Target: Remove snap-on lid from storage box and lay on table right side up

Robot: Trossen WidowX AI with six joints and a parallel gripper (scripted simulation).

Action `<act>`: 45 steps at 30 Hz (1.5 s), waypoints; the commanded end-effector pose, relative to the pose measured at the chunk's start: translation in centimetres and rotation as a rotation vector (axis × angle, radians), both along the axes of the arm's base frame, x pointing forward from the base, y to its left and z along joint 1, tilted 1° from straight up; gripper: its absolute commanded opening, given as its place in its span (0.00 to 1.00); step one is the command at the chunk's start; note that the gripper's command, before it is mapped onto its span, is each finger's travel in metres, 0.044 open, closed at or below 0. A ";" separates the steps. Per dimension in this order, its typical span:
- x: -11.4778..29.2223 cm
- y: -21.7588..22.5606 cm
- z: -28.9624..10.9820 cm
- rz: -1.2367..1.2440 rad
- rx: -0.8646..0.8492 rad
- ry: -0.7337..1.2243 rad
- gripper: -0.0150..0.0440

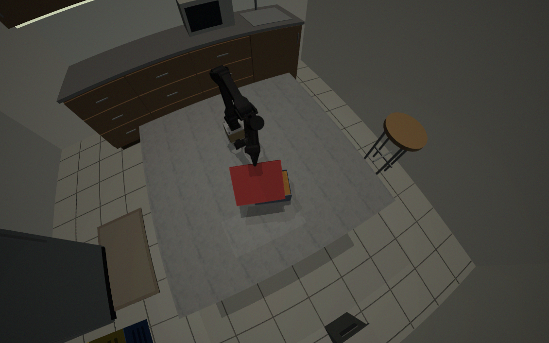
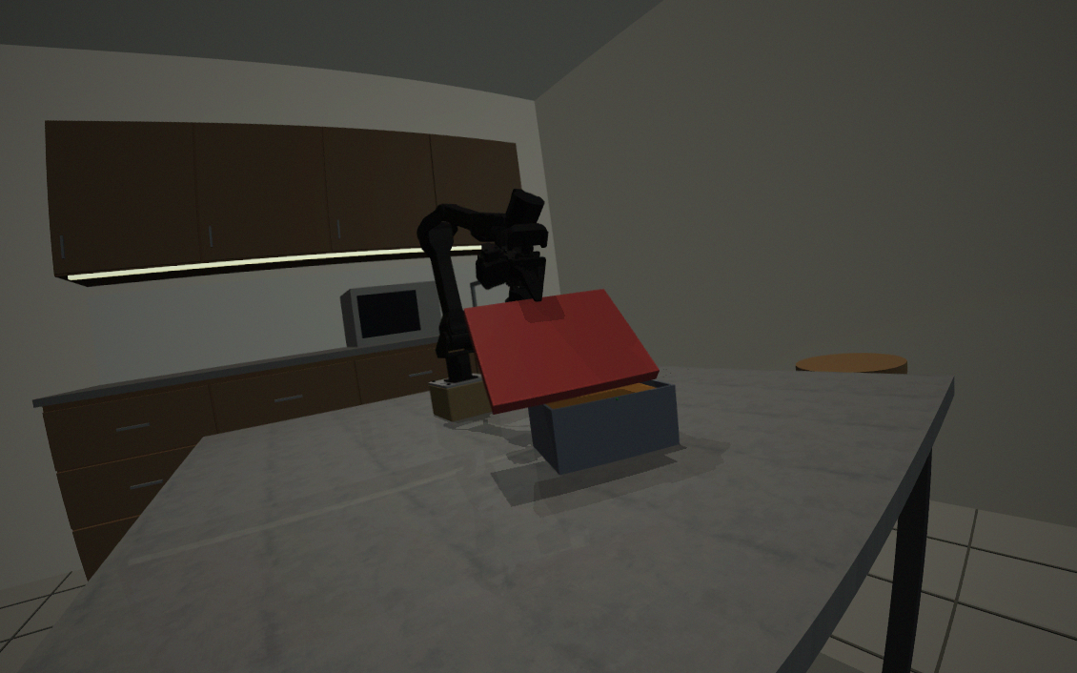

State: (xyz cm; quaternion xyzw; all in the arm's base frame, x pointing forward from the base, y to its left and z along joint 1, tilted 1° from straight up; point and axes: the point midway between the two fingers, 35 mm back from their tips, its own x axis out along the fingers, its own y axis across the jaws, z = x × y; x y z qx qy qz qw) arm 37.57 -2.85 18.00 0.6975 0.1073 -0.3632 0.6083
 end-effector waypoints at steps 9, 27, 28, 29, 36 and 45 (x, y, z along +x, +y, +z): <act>-1.0 -2.0 0.5 0.001 -0.003 -0.016 0.25; -2.7 -5.2 0.5 0.001 -0.007 -0.015 0.25; -2.8 -5.4 0.5 0.001 -0.007 -0.015 0.25; -2.9 -5.5 0.5 0.001 -0.007 -0.014 0.25; -3.6 -6.8 0.5 0.001 -0.009 -0.014 0.25; -4.5 -8.4 0.5 0.001 -0.011 -0.013 0.25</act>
